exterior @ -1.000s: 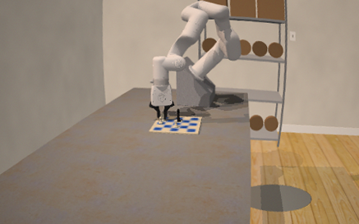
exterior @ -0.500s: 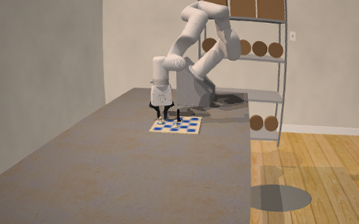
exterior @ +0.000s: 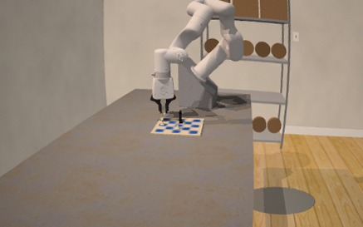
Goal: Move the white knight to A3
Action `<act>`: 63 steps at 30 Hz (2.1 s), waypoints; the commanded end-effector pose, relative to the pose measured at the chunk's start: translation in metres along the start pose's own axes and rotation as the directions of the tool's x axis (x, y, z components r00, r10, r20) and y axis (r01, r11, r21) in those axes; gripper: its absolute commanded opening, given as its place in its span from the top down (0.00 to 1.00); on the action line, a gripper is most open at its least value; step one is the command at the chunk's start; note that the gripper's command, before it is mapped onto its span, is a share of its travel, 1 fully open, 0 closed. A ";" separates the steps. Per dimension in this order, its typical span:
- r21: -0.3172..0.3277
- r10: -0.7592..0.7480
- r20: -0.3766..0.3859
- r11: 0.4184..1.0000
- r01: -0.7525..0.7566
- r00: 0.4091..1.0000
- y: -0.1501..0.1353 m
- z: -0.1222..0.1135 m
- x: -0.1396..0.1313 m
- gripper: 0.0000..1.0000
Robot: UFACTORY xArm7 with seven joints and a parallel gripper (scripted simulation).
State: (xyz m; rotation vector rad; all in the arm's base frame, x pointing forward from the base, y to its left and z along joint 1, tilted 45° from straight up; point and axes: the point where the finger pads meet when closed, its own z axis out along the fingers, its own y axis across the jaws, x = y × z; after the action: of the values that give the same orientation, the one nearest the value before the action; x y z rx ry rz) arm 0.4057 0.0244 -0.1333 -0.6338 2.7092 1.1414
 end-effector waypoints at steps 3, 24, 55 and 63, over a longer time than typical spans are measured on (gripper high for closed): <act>0.005 0.000 0.003 1.000 0.000 1.000 -0.001 -0.052 -0.001 1.00; 0.011 0.159 0.002 0.987 -0.159 0.987 0.012 -0.064 -0.065 1.00; 0.004 0.308 0.004 0.951 -0.308 0.951 0.041 -0.052 -0.131 1.00; 0.004 0.308 0.004 0.951 -0.308 0.951 0.040 -0.030 -0.131 1.00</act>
State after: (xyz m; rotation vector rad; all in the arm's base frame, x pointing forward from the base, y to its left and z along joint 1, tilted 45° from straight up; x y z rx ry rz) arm 0.5057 0.0669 -0.0423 -0.2127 2.8802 1.2023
